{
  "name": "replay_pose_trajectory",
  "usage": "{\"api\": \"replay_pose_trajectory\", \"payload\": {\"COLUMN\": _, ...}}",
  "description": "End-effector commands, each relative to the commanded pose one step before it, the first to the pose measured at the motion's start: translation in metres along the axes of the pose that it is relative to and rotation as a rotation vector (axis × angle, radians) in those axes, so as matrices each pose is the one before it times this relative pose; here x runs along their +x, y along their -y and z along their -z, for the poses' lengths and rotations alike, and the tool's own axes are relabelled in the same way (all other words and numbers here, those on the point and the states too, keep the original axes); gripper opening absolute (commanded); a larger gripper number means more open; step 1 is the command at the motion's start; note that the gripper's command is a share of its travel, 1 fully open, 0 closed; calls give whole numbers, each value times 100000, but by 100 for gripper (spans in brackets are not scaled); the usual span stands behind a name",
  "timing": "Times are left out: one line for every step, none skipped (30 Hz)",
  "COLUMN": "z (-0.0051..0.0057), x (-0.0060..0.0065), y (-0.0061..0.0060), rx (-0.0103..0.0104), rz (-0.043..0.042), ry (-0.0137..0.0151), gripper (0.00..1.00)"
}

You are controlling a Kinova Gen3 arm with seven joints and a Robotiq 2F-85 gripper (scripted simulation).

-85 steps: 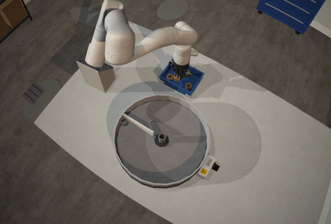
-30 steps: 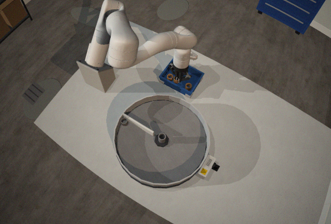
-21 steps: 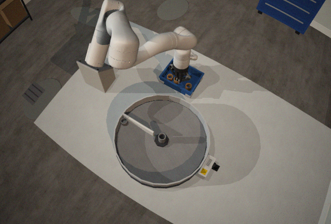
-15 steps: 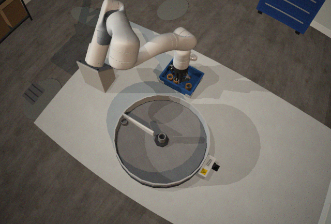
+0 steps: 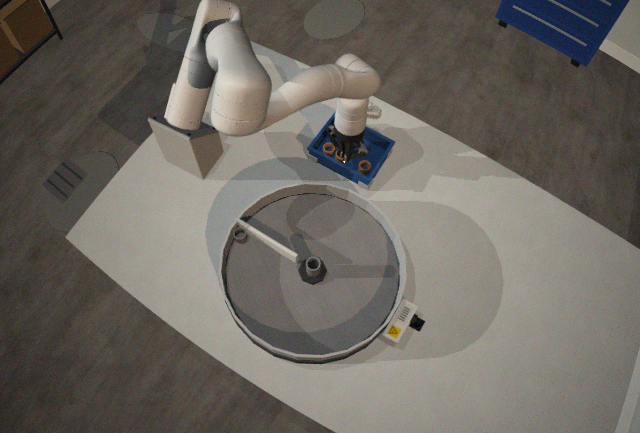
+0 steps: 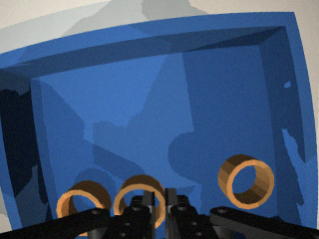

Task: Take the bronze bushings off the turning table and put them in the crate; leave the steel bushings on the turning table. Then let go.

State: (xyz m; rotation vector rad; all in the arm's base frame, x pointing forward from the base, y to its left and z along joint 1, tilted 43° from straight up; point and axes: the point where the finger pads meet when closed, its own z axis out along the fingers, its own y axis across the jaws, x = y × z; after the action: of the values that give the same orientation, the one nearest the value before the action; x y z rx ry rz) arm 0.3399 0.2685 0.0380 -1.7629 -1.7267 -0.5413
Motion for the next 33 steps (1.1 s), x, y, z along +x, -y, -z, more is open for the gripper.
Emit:
{"api": "replay_pose_trajectory", "payload": {"z": 17, "x": 27, "y": -16, "rx": -48, "rz": 31, "ry": -36, "gripper": 0}}
{"api": "replay_pose_trajectory", "payload": {"z": 0, "x": 0, "y": 0, "rx": 0, "rz": 0, "ry": 0, "gripper": 0}}
{"api": "replay_pose_trajectory", "payload": {"z": 0, "x": 0, "y": 0, "rx": 0, "rz": 0, "ry": 0, "gripper": 0}}
{"api": "replay_pose_trajectory", "payload": {"z": 0, "x": 0, "y": 0, "rx": 0, "rz": 0, "ry": 0, "gripper": 0}}
{"api": "replay_pose_trajectory", "payload": {"z": 0, "x": 0, "y": 0, "rx": 0, "rz": 0, "ry": 0, "gripper": 0}}
{"api": "replay_pose_trajectory", "payload": {"z": 0, "x": 0, "y": 0, "rx": 0, "rz": 0, "ry": 0, "gripper": 0}}
{"api": "replay_pose_trajectory", "payload": {"z": 0, "x": 0, "y": 0, "rx": 0, "rz": 0, "ry": 0, "gripper": 0}}
{"api": "replay_pose_trajectory", "payload": {"z": 0, "x": 0, "y": 0, "rx": 0, "rz": 0, "ry": 0, "gripper": 0}}
{"api": "replay_pose_trajectory", "payload": {"z": 0, "x": 0, "y": 0, "rx": 0, "rz": 0, "ry": 0, "gripper": 0}}
{"api": "replay_pose_trajectory", "payload": {"z": 2, "x": -1, "y": -2, "rx": -4, "rz": -4, "ry": 0, "gripper": 16}}
{"api": "replay_pose_trajectory", "payload": {"z": 0, "x": 0, "y": 0, "rx": 0, "rz": 0, "ry": 0, "gripper": 16}}
{"api": "replay_pose_trajectory", "payload": {"z": 0, "x": 0, "y": 0, "rx": 0, "rz": 0, "ry": 0, "gripper": 16}}
{"api": "replay_pose_trajectory", "payload": {"z": 0, "x": 0, "y": 0, "rx": 0, "rz": 0, "ry": 0, "gripper": 16}}
{"api": "replay_pose_trajectory", "payload": {"z": 0, "x": 0, "y": 0, "rx": 0, "rz": 0, "ry": 0, "gripper": 16}}
{"api": "replay_pose_trajectory", "payload": {"z": 0, "x": 0, "y": 0, "rx": 0, "rz": 0, "ry": 0, "gripper": 16}}
{"api": "replay_pose_trajectory", "payload": {"z": 0, "x": 0, "y": 0, "rx": 0, "rz": 0, "ry": 0, "gripper": 16}}
{"api": "replay_pose_trajectory", "payload": {"z": 0, "x": 0, "y": 0, "rx": 0, "rz": 0, "ry": 0, "gripper": 16}}
{"api": "replay_pose_trajectory", "payload": {"z": 0, "x": 0, "y": 0, "rx": 0, "rz": 0, "ry": 0, "gripper": 16}}
{"api": "replay_pose_trajectory", "payload": {"z": 0, "x": 0, "y": 0, "rx": 0, "rz": 0, "ry": 0, "gripper": 16}}
{"api": "replay_pose_trajectory", "payload": {"z": 0, "x": 0, "y": 0, "rx": 0, "rz": 0, "ry": 0, "gripper": 16}}
{"api": "replay_pose_trajectory", "payload": {"z": 0, "x": 0, "y": 0, "rx": 0, "rz": 0, "ry": 0, "gripper": 16}}
{"api": "replay_pose_trajectory", "payload": {"z": 0, "x": 0, "y": 0, "rx": 0, "rz": 0, "ry": 0, "gripper": 16}}
{"api": "replay_pose_trajectory", "payload": {"z": 0, "x": 0, "y": 0, "rx": 0, "rz": 0, "ry": 0, "gripper": 16}}
{"api": "replay_pose_trajectory", "payload": {"z": 0, "x": 0, "y": 0, "rx": 0, "rz": 0, "ry": 0, "gripper": 16}}
{"api": "replay_pose_trajectory", "payload": {"z": 0, "x": 0, "y": 0, "rx": 0, "rz": 0, "ry": 0, "gripper": 16}}
{"api": "replay_pose_trajectory", "payload": {"z": 0, "x": 0, "y": 0, "rx": 0, "rz": 0, "ry": 0, "gripper": 16}}
{"api": "replay_pose_trajectory", "payload": {"z": 2, "x": -1, "y": -5, "rx": -12, "rz": -4, "ry": 2, "gripper": 16}}
{"api": "replay_pose_trajectory", "payload": {"z": 0, "x": 0, "y": 0, "rx": 0, "rz": 0, "ry": 0, "gripper": 16}}
{"api": "replay_pose_trajectory", "payload": {"z": 0, "x": 0, "y": 0, "rx": 0, "rz": 0, "ry": 0, "gripper": 16}}
{"api": "replay_pose_trajectory", "payload": {"z": 0, "x": 0, "y": 0, "rx": 0, "rz": 0, "ry": 0, "gripper": 16}}
{"api": "replay_pose_trajectory", "payload": {"z": 0, "x": 0, "y": 0, "rx": 0, "rz": 0, "ry": 0, "gripper": 16}}
{"api": "replay_pose_trajectory", "payload": {"z": 0, "x": 0, "y": 0, "rx": 0, "rz": 0, "ry": 0, "gripper": 16}}
{"api": "replay_pose_trajectory", "payload": {"z": 0, "x": 0, "y": 0, "rx": 0, "rz": 0, "ry": 0, "gripper": 16}}
